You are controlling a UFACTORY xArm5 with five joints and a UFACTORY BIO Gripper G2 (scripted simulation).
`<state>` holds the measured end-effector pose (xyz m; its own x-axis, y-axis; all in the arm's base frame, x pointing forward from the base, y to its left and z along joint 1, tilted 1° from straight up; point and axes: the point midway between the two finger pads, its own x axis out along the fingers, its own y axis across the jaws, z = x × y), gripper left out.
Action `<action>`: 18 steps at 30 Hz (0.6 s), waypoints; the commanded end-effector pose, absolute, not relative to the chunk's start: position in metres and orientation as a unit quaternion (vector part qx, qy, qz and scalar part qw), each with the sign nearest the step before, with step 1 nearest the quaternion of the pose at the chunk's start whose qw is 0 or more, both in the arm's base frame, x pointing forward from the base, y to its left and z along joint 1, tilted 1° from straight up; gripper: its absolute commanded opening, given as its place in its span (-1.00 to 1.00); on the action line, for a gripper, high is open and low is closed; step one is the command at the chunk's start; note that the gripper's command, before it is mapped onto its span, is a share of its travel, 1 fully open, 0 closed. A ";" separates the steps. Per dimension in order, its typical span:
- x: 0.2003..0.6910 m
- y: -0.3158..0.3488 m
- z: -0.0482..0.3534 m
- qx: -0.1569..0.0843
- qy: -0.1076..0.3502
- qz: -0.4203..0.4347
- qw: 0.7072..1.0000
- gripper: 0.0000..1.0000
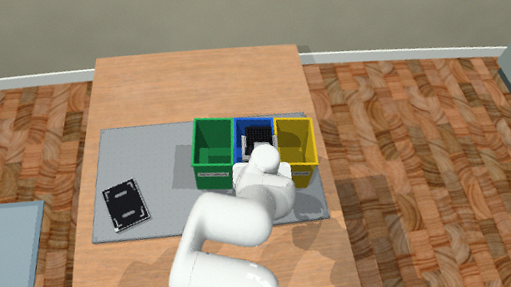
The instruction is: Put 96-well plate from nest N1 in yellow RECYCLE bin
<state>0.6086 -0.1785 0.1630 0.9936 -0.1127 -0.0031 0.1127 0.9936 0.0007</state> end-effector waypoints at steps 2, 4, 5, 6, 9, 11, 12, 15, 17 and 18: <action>0.613 -0.198 0.165 0.004 -0.001 -0.056 0.998 -1.00; 0.614 -0.204 0.165 0.004 -0.001 -0.056 0.998 -1.00; 0.614 -0.208 0.165 0.004 -0.001 -0.056 0.998 -1.00; 0.615 -0.211 0.164 0.004 -0.001 -0.056 0.998 -1.00; 0.616 -0.221 0.164 0.004 -0.001 -0.056 0.998 -1.00; 0.617 -0.228 0.164 0.004 -0.001 -0.056 0.998 -1.00; 0.617 -0.231 0.164 0.003 -0.001 -0.056 0.998 -1.00; 0.618 -0.234 0.164 0.003 -0.001 -0.056 0.998 -1.00; 0.619 -0.241 0.164 0.003 -0.001 -0.056 0.998 -1.00; 0.619 -0.244 0.164 0.003 -0.001 -0.056 0.998 -1.00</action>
